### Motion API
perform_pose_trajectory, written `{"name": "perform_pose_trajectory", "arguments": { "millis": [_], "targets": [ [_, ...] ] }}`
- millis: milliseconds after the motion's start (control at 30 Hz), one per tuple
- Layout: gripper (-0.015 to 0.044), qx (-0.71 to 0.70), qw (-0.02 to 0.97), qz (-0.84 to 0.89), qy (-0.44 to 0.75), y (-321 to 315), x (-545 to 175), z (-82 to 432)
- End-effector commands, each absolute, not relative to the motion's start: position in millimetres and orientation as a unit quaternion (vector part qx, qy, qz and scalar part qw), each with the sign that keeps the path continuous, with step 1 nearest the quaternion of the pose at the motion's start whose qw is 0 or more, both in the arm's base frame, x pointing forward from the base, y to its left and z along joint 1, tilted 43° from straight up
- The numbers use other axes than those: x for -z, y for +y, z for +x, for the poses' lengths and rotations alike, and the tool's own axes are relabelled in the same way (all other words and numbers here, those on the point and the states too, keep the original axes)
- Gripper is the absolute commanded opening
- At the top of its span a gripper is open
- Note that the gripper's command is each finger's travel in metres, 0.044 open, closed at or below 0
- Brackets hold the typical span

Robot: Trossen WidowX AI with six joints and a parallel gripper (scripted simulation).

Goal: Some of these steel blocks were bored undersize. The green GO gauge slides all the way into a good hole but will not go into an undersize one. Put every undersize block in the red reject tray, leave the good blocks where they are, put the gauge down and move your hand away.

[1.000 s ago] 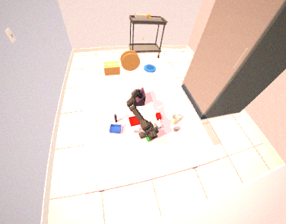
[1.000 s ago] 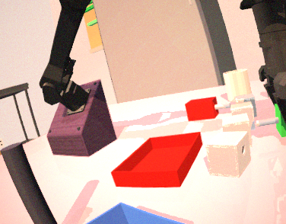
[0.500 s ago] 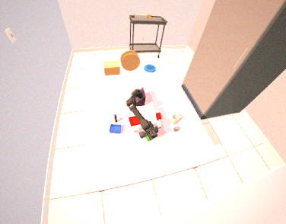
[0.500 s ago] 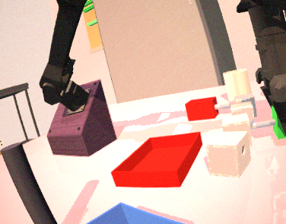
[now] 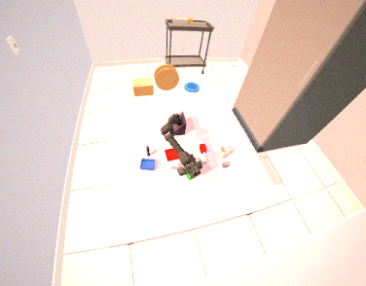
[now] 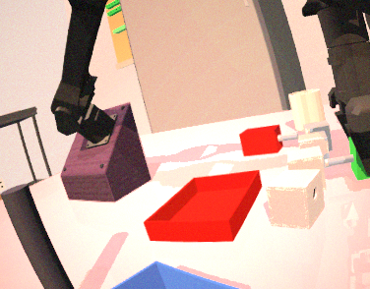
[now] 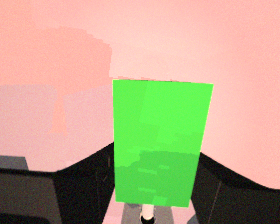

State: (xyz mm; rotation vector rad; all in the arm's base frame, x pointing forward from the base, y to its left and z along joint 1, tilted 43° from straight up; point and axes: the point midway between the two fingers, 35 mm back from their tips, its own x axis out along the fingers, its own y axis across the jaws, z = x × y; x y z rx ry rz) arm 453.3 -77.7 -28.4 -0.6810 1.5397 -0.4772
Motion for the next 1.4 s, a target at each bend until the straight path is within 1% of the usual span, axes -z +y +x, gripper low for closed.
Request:
{"name": "perform_pose_trajectory", "arguments": {
  "millis": [0, 1367],
  "targets": [
    [0.0000, 0.208, 0.642, -0.303, 0.673, -76.2, 24.5, 455.5],
    [0.0000, 0.208, 0.642, -0.303, 0.673, -76.9, 23.6, 446.7]
  ]
}}
